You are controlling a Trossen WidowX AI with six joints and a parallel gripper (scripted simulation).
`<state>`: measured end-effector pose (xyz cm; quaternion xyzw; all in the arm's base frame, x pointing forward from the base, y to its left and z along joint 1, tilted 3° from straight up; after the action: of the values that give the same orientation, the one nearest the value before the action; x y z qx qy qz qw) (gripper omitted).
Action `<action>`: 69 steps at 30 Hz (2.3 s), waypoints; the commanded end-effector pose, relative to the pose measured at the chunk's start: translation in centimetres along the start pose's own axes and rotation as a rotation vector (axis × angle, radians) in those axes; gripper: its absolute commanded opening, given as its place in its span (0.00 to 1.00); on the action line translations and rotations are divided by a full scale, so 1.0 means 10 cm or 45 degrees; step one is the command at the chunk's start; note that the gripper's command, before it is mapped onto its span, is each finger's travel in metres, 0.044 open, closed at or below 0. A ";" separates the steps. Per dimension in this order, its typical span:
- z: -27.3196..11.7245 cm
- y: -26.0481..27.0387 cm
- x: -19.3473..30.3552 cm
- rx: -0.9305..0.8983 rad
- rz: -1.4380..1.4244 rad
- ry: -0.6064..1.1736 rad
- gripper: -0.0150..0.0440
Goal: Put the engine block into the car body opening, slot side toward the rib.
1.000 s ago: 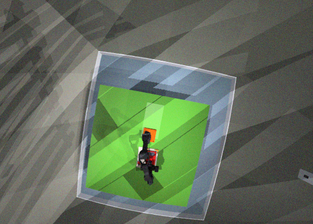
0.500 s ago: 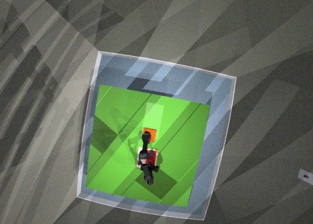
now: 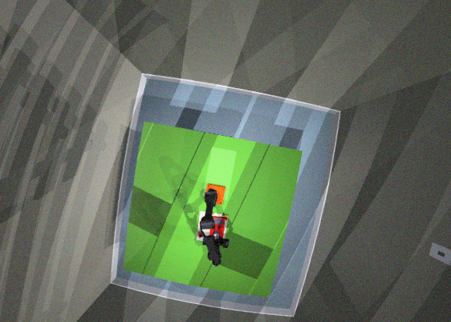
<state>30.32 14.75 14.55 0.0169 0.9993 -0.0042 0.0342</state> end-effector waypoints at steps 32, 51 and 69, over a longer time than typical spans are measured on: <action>0.04 0.01 0.00 -0.004 -0.022 0.000 0.52; 0.06 0.01 0.00 -0.004 -0.009 0.000 0.52; 0.08 0.01 -0.01 -0.004 -0.009 0.000 0.52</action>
<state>30.42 14.81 13.87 0.0123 0.9993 -0.0036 0.0357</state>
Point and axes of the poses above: the point midway between the two fingers, 35 mm back from their tips, its own z axis out along the fingers, its own y axis across the jaws, x = y × z, the point moved 6 cm from there along -z, back along the fingers, and after that the axes turned 14 degrees about z, right-handed, at the moved point
